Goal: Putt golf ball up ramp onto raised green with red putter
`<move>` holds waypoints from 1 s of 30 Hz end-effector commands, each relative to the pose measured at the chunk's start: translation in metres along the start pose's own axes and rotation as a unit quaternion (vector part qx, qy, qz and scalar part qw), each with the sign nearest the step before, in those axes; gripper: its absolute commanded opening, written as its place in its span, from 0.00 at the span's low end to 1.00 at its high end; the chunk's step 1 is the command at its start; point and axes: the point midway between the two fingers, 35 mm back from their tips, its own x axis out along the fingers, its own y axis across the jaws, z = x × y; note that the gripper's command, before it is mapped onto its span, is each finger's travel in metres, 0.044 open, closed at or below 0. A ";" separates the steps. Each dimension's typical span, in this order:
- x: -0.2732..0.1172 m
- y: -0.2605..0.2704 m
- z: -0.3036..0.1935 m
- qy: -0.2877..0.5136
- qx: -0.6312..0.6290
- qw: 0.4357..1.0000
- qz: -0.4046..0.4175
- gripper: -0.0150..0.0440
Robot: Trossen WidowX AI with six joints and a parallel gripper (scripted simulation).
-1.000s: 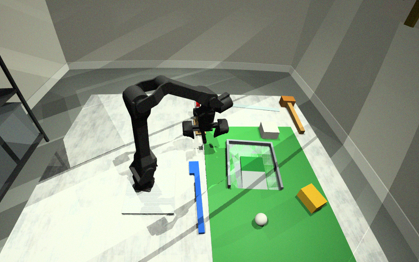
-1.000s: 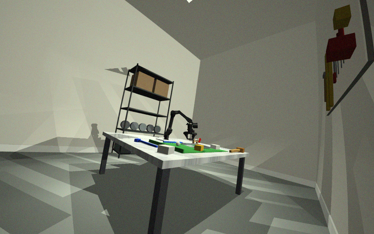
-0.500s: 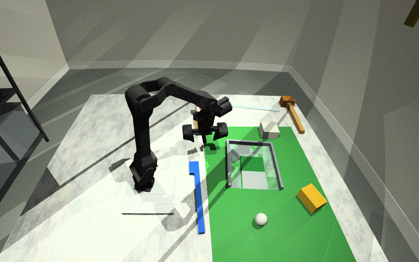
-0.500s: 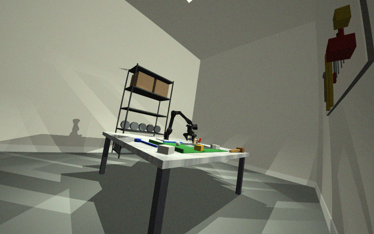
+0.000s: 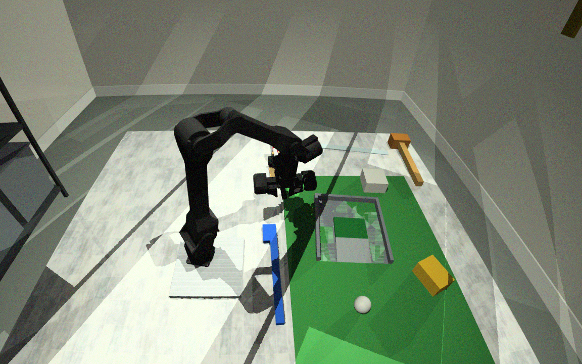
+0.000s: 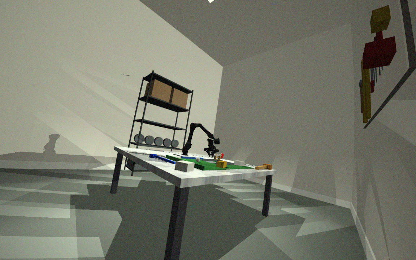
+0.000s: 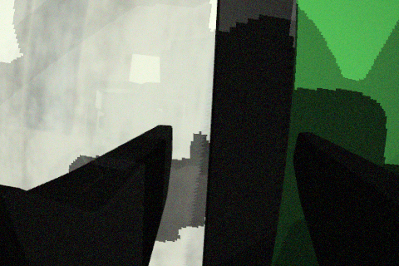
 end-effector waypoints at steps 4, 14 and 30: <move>0.000 0.000 0.000 0.000 0.000 1.000 0.000 0.31; -0.012 -0.002 0.004 0.000 0.000 1.000 0.000 0.25; -0.093 -0.001 0.025 0.000 0.000 1.000 0.000 0.25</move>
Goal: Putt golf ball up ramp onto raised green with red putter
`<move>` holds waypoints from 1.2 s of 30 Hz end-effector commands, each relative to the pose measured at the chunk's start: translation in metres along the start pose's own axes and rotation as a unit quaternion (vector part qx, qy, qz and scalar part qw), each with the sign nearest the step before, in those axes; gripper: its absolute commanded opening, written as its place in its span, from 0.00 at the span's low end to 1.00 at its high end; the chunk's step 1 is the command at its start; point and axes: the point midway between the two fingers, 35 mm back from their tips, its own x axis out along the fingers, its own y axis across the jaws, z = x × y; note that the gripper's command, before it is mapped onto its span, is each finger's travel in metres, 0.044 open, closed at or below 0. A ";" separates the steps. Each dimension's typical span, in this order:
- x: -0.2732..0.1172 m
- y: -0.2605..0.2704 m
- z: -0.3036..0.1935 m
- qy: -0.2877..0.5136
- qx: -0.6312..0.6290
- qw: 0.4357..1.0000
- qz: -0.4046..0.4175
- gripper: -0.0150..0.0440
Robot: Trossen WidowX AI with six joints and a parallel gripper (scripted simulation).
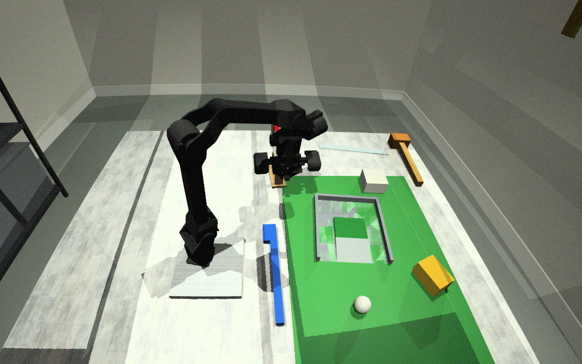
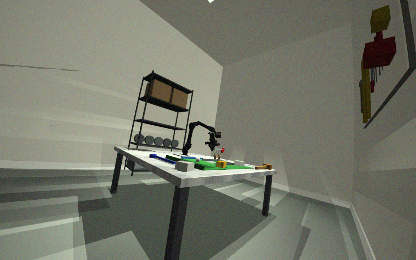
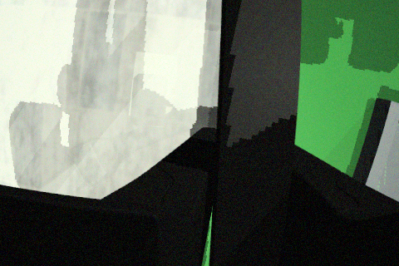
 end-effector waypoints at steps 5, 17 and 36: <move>-0.016 0.001 0.003 -0.002 0.000 1.000 -0.004 0.25; -0.035 -0.023 -0.051 0.009 0.085 0.996 -0.027 0.25; -0.065 -0.038 -0.153 0.042 0.297 0.952 -0.063 0.25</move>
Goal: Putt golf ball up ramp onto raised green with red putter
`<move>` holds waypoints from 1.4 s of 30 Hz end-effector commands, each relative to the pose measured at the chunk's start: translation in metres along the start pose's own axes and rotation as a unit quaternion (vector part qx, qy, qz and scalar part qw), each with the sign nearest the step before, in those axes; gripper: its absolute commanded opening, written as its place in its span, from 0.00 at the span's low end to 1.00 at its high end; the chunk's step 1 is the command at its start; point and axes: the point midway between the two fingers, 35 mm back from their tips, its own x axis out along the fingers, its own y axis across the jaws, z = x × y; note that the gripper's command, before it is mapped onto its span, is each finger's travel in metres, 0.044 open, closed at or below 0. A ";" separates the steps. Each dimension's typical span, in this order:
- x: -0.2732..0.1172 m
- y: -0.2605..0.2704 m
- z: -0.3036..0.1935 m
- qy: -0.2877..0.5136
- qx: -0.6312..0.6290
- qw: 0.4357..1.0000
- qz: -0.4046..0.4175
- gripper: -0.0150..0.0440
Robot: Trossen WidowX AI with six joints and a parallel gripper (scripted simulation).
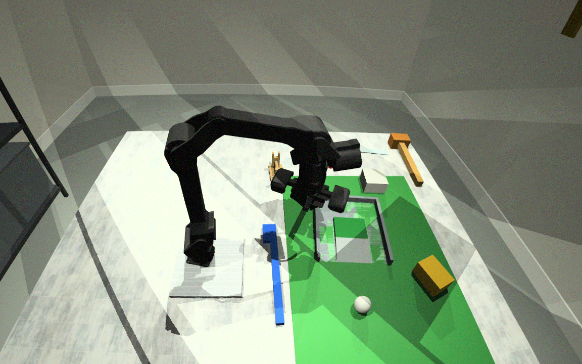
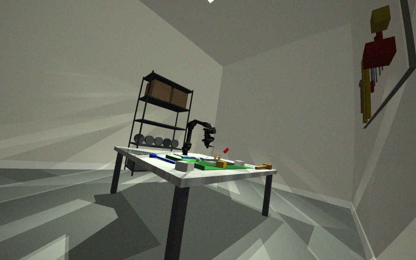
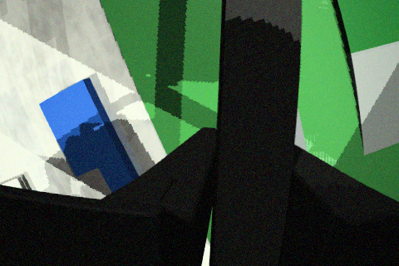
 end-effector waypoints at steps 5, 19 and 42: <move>-0.010 -0.021 -0.040 0.014 0.098 0.995 -0.015 0.25; -0.027 -0.042 -0.112 0.038 0.255 0.966 -0.037 0.25; -0.057 -0.031 -0.230 0.073 0.496 0.863 -0.062 0.25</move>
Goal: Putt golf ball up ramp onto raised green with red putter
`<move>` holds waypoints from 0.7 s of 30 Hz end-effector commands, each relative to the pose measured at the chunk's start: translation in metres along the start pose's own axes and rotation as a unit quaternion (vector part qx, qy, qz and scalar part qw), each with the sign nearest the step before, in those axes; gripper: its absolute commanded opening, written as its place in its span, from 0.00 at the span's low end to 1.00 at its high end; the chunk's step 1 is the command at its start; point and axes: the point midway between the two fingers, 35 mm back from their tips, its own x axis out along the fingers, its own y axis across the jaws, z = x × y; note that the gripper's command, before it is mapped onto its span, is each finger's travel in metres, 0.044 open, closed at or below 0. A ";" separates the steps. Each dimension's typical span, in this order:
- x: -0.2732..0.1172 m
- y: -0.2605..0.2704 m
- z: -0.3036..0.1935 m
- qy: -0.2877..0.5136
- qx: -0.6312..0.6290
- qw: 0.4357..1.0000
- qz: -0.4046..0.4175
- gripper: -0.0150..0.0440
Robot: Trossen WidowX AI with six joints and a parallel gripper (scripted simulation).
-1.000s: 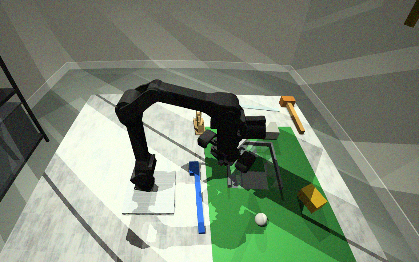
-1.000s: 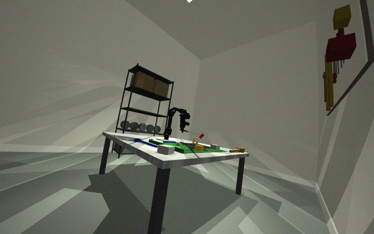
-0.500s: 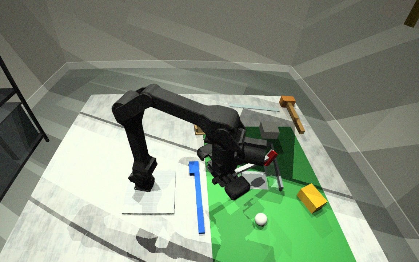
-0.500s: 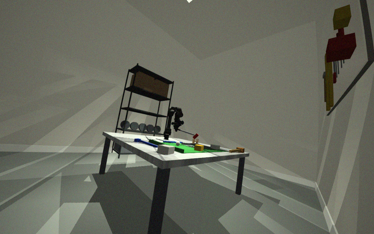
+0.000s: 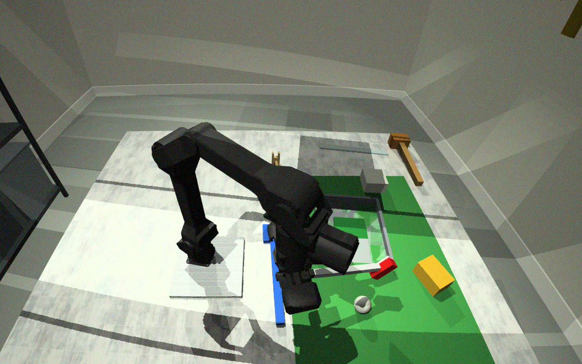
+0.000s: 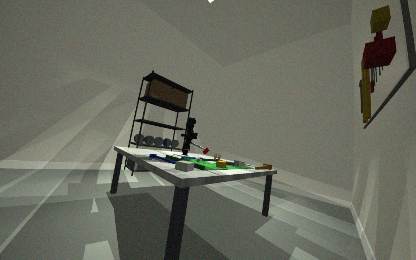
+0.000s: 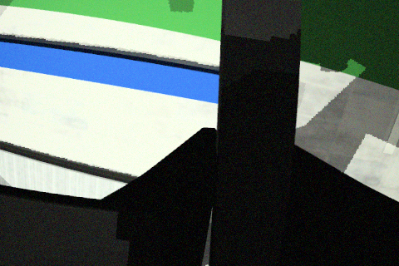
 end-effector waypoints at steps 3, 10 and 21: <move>-0.004 -0.020 -0.026 0.010 0.075 0.997 -0.007 0.25; -0.006 -0.035 -0.050 0.020 0.138 0.990 -0.011 0.25; 0.013 -0.036 -0.051 0.020 0.138 0.990 -0.011 0.25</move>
